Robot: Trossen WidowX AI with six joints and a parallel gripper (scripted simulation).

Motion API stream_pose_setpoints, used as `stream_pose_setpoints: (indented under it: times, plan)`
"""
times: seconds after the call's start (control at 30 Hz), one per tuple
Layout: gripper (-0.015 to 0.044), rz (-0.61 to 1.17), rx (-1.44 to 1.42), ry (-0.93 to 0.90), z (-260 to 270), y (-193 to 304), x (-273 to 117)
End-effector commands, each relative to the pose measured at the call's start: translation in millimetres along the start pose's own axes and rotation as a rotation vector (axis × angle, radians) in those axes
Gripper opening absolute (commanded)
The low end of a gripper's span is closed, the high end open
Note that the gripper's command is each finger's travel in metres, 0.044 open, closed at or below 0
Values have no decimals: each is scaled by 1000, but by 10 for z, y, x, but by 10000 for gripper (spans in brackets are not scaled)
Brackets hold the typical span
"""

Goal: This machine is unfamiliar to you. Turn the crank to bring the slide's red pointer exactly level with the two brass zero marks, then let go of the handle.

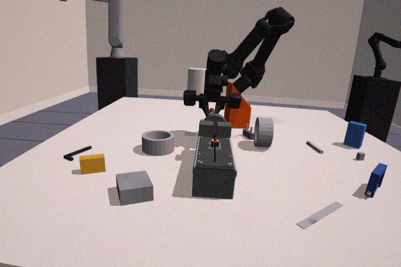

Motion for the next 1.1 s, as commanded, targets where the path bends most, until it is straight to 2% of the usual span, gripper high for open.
stream_pose_setpoints:
  times: [0.0, 1.07]
  plan:
    - [0, 0, 4, 14, -77, 27, 26]
    - [0, 0, 5, 12, -162, 269, 272]
Point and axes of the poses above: the point midway between the two fingers, 35 mm back from their tips, its own x axis out along the fingers, its own z axis across the jaws, y = z × x, the point moved 8 cm from there along -x, back along the fingers
